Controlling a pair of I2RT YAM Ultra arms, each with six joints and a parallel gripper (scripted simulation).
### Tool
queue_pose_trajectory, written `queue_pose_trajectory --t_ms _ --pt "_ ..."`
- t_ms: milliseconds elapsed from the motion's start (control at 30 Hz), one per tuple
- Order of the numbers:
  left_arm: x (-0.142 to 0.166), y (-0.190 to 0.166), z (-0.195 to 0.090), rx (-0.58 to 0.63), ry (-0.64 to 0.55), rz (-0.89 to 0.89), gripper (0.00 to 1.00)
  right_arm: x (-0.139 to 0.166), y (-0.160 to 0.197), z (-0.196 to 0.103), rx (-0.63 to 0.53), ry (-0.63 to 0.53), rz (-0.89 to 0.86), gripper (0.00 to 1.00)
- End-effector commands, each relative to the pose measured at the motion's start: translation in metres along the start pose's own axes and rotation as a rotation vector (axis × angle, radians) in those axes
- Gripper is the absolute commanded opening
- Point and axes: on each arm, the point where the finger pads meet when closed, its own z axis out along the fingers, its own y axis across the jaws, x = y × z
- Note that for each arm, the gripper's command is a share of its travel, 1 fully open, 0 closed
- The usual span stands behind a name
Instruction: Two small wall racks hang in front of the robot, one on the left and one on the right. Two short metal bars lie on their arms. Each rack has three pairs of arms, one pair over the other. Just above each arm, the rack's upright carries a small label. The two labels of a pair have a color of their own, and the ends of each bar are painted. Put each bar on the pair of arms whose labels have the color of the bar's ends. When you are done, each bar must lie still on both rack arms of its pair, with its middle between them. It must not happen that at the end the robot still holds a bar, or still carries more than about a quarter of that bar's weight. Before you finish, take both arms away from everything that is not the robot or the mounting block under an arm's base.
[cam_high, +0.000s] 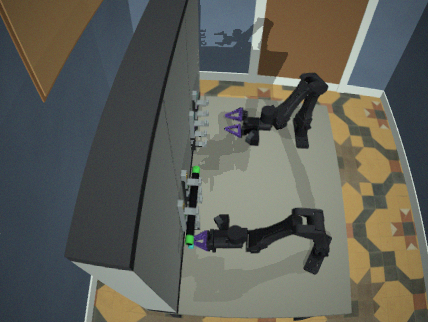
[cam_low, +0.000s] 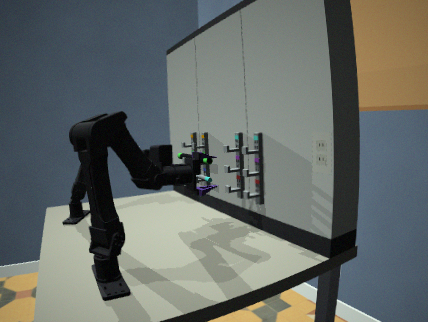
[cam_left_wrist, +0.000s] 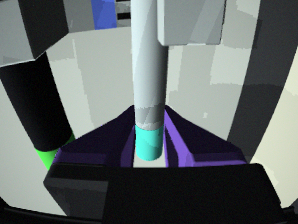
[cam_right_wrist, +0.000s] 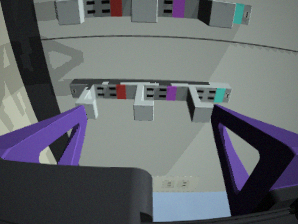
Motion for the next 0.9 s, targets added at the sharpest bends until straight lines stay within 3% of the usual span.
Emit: queue_pose_trajectory --t_ms 0,867 --pt "-0.004 0.058 0.001 -0.129 -0.004 -0.03 0.0 -0.003 -0.01 -0.002 0.031 -0.005 0.021 1.0" --pt "-0.003 0.072 0.002 -0.129 -0.004 -0.03 0.0 -0.003 -0.01 -0.002 0.031 -0.005 0.021 1.0"
